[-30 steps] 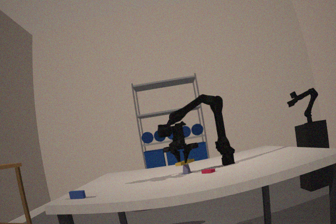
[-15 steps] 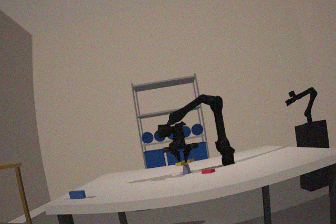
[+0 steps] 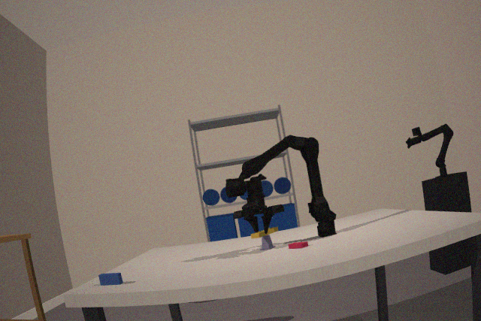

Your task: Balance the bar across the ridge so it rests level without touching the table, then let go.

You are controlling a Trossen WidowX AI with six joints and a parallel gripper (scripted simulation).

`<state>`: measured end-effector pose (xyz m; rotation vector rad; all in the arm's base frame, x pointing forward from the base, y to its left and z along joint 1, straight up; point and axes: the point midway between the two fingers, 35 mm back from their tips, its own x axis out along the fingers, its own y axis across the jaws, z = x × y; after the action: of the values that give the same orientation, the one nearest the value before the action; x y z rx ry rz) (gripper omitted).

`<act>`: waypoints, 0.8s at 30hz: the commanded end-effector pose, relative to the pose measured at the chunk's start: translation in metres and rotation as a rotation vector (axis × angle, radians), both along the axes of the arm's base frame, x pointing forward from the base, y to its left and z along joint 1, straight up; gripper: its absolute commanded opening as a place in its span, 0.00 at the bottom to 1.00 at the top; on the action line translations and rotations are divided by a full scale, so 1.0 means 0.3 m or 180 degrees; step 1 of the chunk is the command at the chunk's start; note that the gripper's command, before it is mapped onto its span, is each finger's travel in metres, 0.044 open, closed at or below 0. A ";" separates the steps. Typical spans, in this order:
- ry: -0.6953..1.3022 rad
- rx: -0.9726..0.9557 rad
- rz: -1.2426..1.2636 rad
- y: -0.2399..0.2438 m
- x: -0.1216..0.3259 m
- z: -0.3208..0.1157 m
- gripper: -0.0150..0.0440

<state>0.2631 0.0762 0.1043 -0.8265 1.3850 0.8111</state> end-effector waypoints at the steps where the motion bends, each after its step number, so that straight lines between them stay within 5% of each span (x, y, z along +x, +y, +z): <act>1: 0.0000 0.0000 0.0000 0.000 0.000 0.000 0.25; 10: 0.0000 0.0000 0.0000 0.000 0.000 0.000 0.25; 16: 0.0000 0.0000 0.0000 0.000 0.000 0.000 0.52; 24: 0.0000 0.0000 0.0000 0.000 0.000 0.000 0.54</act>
<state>0.2631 0.0762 0.1043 -0.8265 1.3850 0.8110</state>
